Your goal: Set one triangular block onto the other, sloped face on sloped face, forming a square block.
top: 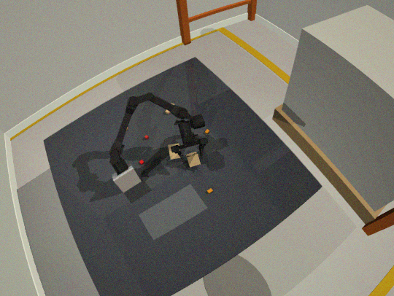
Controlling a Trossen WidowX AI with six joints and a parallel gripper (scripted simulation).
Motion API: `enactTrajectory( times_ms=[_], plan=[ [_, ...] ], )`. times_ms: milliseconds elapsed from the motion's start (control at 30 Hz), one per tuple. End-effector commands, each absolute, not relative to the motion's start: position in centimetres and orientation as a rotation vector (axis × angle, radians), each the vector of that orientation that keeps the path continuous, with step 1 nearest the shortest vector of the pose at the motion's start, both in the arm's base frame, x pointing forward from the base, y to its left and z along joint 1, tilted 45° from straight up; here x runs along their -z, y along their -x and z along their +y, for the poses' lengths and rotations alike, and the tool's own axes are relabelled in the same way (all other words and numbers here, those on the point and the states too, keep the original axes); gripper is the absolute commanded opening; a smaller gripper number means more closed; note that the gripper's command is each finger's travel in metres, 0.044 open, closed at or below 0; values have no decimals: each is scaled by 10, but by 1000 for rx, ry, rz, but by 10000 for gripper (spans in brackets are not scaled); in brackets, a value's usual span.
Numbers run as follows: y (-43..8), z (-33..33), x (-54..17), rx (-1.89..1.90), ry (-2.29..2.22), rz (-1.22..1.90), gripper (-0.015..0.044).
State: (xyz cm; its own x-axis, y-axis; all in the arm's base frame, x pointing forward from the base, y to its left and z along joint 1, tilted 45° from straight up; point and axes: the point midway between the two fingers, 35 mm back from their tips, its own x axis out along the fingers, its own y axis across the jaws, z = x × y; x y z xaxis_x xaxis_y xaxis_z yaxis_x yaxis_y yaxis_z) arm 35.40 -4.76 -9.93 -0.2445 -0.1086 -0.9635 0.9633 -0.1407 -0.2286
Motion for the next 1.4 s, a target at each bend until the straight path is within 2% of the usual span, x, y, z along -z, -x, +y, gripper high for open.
enactTrajectory(
  times_ms=[0,200,400,533,700,1033,1367],
  plan=[
    [-361,-91,57,1536,-1111,1180,440],
    [-361,-106,51,1543,-1147,1169,440],
    [-332,-92,94,1267,-1452,1795,440],
    [-329,-90,105,893,-1863,2014,440],
    [-340,-112,113,433,-2393,1880,440],
    [-342,-107,115,415,-2409,1879,440],
    [-356,-29,132,432,-2380,2009,440]
  ],
)
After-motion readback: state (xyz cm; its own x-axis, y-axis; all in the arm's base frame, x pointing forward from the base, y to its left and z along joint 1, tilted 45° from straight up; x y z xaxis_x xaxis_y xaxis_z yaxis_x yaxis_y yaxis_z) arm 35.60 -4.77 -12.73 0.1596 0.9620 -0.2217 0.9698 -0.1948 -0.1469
